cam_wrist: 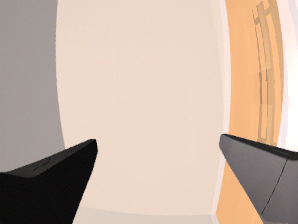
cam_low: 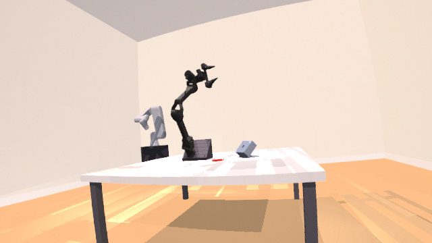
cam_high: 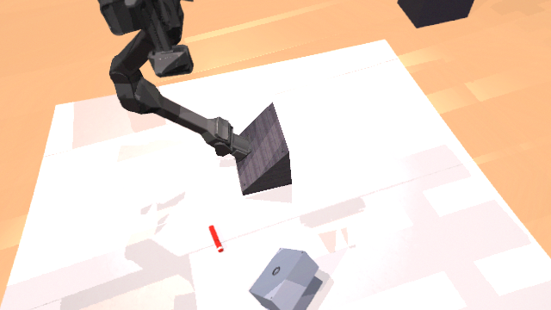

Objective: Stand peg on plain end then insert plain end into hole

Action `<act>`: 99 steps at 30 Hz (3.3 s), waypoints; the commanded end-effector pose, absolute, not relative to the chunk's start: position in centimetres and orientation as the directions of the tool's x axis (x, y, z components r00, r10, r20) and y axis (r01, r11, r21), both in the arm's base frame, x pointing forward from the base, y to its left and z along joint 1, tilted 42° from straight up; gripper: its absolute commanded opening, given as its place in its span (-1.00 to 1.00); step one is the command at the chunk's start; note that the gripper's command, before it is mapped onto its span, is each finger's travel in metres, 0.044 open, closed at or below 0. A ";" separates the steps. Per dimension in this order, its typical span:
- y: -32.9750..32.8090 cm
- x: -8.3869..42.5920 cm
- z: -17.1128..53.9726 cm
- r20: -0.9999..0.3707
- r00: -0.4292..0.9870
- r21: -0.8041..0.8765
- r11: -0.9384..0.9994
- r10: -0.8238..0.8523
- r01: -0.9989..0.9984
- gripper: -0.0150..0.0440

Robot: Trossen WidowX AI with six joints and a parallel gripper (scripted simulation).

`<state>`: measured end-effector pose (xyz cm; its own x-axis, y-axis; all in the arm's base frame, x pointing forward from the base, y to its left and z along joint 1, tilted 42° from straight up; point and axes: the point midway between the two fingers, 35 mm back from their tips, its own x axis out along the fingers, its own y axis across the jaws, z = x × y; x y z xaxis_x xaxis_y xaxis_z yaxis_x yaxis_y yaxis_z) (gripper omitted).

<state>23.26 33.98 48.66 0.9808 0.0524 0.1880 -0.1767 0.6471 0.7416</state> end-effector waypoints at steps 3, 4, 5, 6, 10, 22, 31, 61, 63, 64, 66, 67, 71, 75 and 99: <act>33.6 26.7 45.6 0.141 0.990 0.587 0.802 0.033 -0.110 1.00; 33.4 27.2 45.2 0.132 0.991 0.564 0.820 0.028 -0.099 1.00; 33.3 27.7 44.7 0.123 0.992 0.540 0.837 0.024 -0.087 1.00; 33.1 28.2 44.3 0.115 0.993 0.516 0.853 0.019 -0.077 1.00; 32.2 30.0 42.7 0.083 0.997 0.426 0.904 0.000 -0.036 1.00; 28.4 35.1 36.9 -0.060 0.995 0.111 0.990 -0.081 0.087 1.00; 24.2 37.9 31.9 -0.202 0.964 -0.138 0.979 -0.174 0.148 1.00; 6.0 36.6 17.9 -0.618 0.555 -0.673 0.740 -0.557 -0.008 1.00; 4.8 35.9 17.2 -0.642 0.506 -0.684 0.729 -0.577 -0.036 1.00; 4.2 35.6 16.8 -0.652 0.480 -0.688 0.724 -0.587 -0.050 1.00; 3.0 34.8 16.2 -0.673 0.427 -0.694 0.716 -0.604 -0.079 1.00; 2.5 34.4 15.9 -0.682 0.399 -0.695 0.713 -0.613 -0.093 1.00; 0.3 32.5 14.8 -0.713 0.284 -0.693 0.705 -0.640 -0.151 1.00; -1.8 30.5 13.9 -0.735 0.163 -0.678 0.705 -0.659 -0.207 1.00; -4.4 28.8 12.1 -0.746 0.053 -0.654 0.714 -0.664 -0.251 1.00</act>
